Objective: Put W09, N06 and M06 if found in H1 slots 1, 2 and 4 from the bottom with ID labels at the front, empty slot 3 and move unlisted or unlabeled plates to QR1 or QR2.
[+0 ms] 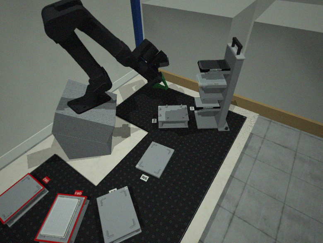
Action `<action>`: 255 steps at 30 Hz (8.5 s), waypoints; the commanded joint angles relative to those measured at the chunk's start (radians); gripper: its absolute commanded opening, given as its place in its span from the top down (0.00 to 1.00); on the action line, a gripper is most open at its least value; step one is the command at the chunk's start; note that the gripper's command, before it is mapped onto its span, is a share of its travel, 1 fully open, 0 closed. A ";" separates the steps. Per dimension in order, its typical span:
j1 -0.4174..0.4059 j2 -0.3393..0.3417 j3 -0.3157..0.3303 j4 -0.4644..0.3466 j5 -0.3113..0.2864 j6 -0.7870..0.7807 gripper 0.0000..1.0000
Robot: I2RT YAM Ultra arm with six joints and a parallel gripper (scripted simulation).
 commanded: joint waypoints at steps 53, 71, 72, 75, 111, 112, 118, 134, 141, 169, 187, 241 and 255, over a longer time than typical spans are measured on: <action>0.157 0.107 0.089 0.065 0.228 0.077 1.00; 0.225 -0.032 0.189 -0.182 0.279 0.096 0.00; 0.225 -0.032 0.189 -0.182 0.279 0.096 0.00; 0.240 -0.047 0.212 -0.226 0.293 0.103 0.00; 0.473 -0.068 0.556 -0.720 0.508 0.230 0.00; 0.473 -0.067 0.557 -0.721 0.508 0.231 0.00; 0.469 -0.084 0.559 -0.724 0.508 0.234 0.00; 0.470 -0.084 0.559 -0.725 0.509 0.234 0.00; 0.470 -0.084 0.559 -0.725 0.509 0.234 0.00; 0.312 -0.022 0.547 -0.584 0.371 0.140 0.00; 0.180 0.051 0.548 -0.474 0.246 0.079 0.00; 0.049 0.156 0.575 -0.343 0.118 0.030 0.00; 0.049 0.156 0.575 -0.343 0.118 0.030 0.00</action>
